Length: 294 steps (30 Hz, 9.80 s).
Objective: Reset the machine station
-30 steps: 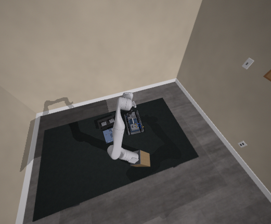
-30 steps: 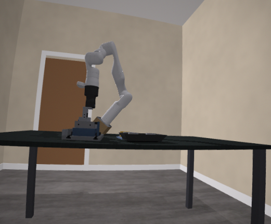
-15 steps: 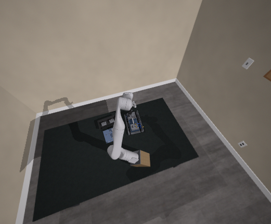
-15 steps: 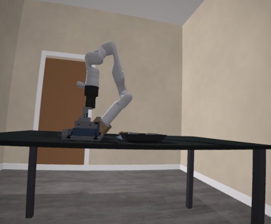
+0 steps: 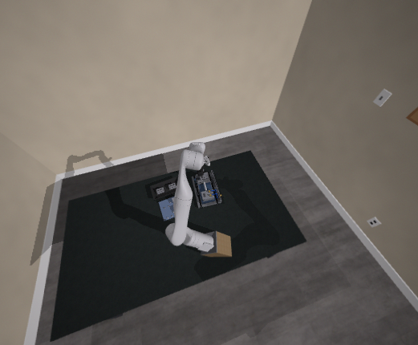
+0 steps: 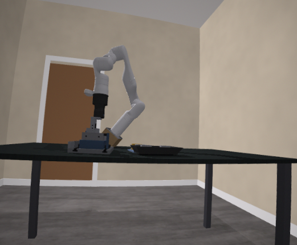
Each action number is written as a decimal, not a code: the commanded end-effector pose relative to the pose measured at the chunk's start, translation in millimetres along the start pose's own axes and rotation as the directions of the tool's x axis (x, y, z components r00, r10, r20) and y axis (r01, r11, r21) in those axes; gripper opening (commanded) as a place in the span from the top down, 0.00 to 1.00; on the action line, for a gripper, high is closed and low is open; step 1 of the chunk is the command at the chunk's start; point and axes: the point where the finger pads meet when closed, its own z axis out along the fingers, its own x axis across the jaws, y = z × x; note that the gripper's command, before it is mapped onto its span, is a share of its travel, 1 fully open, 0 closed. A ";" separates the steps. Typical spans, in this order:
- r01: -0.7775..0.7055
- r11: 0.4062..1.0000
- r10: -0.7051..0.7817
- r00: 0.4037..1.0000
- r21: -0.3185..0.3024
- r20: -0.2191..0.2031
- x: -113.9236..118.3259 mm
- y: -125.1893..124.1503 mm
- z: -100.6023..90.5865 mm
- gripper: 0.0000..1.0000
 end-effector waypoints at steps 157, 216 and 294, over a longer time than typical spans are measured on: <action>0.000 1.000 0.000 1.000 0.001 0.002 -2.7 5.2 1.4 1.00; 0.000 1.000 0.000 1.000 0.001 0.002 -2.6 5.2 -29.1 0.00; 0.000 1.000 0.000 1.000 0.001 0.002 -2.5 5.3 -73.5 1.00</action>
